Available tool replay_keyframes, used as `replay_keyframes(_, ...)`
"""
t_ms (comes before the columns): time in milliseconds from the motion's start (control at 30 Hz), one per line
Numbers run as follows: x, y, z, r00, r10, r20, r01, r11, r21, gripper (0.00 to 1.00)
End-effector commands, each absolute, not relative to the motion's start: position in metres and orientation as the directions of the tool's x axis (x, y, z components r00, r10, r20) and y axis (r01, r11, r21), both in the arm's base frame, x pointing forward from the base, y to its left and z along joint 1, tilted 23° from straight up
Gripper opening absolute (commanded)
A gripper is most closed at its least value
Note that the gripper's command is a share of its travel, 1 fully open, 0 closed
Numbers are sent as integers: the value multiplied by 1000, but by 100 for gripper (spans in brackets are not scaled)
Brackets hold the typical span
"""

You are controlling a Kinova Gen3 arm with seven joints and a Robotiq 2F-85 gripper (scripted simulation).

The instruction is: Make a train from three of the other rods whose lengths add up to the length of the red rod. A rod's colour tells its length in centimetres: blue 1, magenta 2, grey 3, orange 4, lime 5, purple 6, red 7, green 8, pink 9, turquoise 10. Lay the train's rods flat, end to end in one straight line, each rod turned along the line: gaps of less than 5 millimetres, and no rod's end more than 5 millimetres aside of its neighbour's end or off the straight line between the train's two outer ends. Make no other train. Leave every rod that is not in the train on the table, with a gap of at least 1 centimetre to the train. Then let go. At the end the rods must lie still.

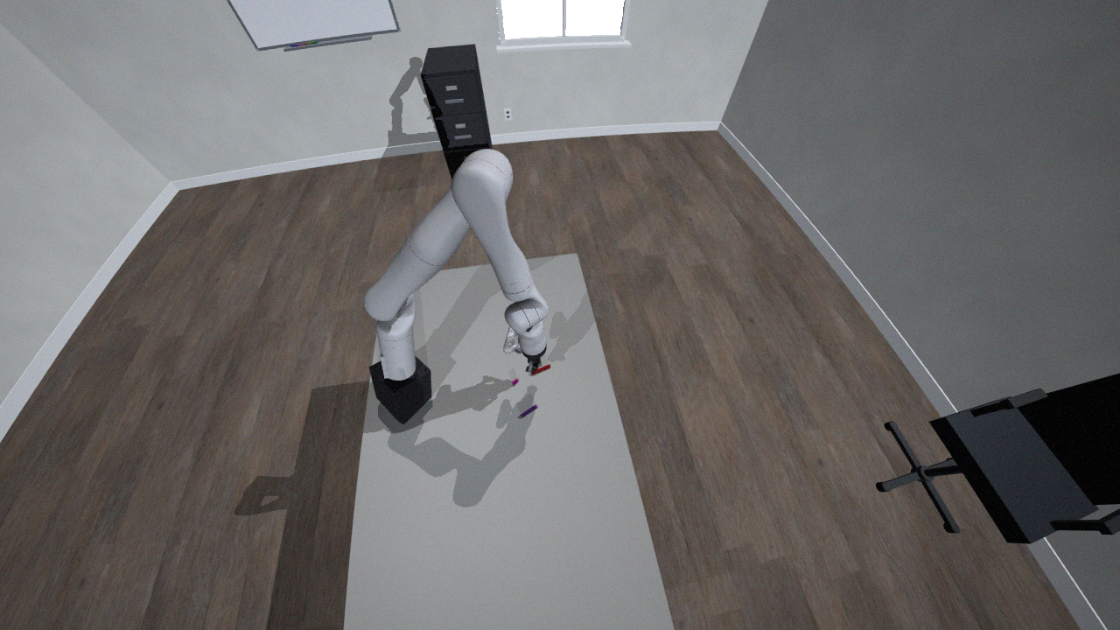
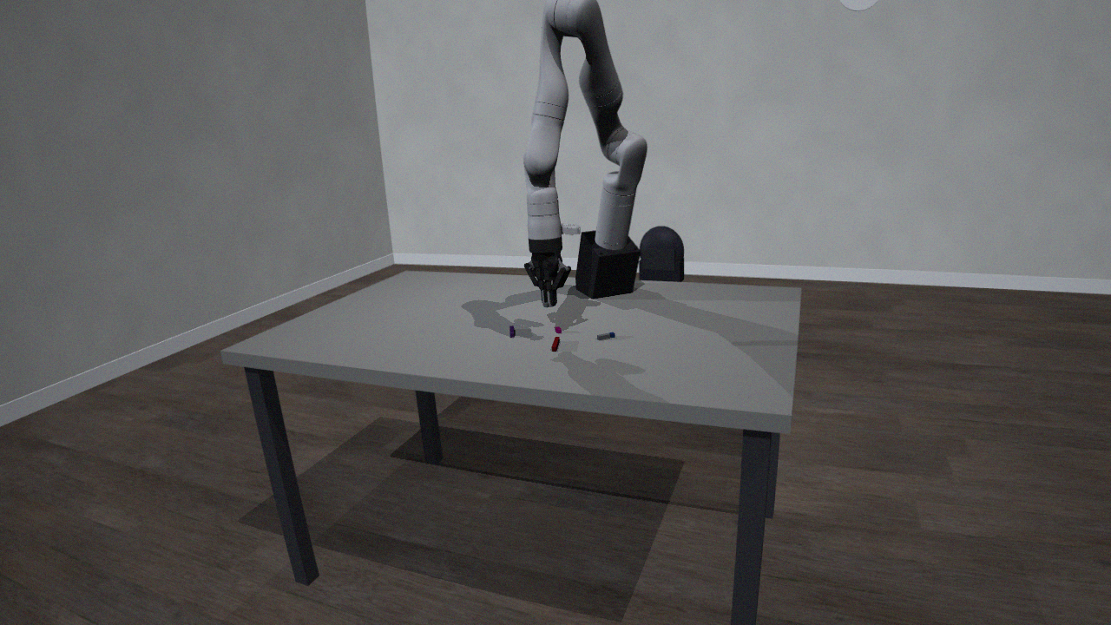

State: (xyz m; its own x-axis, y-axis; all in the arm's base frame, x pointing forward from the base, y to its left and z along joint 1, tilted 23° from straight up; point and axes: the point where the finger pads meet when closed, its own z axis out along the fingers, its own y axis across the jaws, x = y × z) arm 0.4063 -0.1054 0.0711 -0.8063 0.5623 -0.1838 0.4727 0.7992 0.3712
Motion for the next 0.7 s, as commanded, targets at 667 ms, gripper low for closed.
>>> replay_keyframes(667,378,-18,87,-540,842,-12,773,501,390,5)
